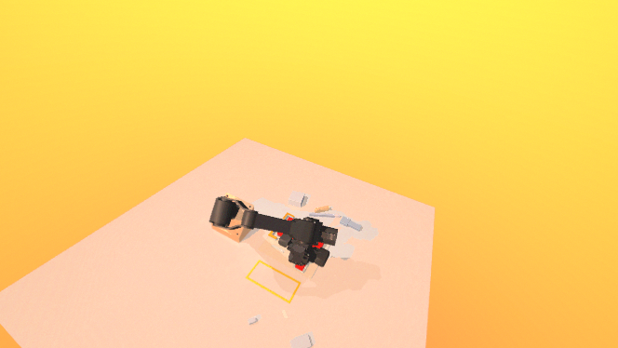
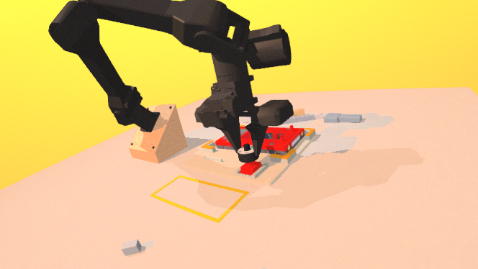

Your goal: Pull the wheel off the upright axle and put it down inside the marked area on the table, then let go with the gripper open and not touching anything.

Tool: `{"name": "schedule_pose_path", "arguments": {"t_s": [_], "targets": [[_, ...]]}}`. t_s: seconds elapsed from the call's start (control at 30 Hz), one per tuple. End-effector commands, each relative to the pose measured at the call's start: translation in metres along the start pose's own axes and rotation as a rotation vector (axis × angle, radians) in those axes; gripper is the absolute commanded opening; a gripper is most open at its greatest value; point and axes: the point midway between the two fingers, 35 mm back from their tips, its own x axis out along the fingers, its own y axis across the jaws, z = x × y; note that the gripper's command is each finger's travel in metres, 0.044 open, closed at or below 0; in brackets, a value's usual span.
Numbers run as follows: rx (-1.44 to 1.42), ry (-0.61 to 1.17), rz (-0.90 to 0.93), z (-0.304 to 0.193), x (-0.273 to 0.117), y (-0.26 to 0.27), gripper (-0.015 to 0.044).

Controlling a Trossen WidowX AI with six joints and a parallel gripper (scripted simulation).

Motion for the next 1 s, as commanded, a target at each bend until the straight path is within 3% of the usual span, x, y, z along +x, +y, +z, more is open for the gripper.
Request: {"name": "schedule_pose_path", "arguments": {"t_s": [0.0,0.97], "targets": [[-0.008,0.002,0.015,-0.0018,-0.0111,0.0015,0.0000],[-0.011,0.001,0.013,-0.0019,-0.0206,0.0012,0.0000]]}}
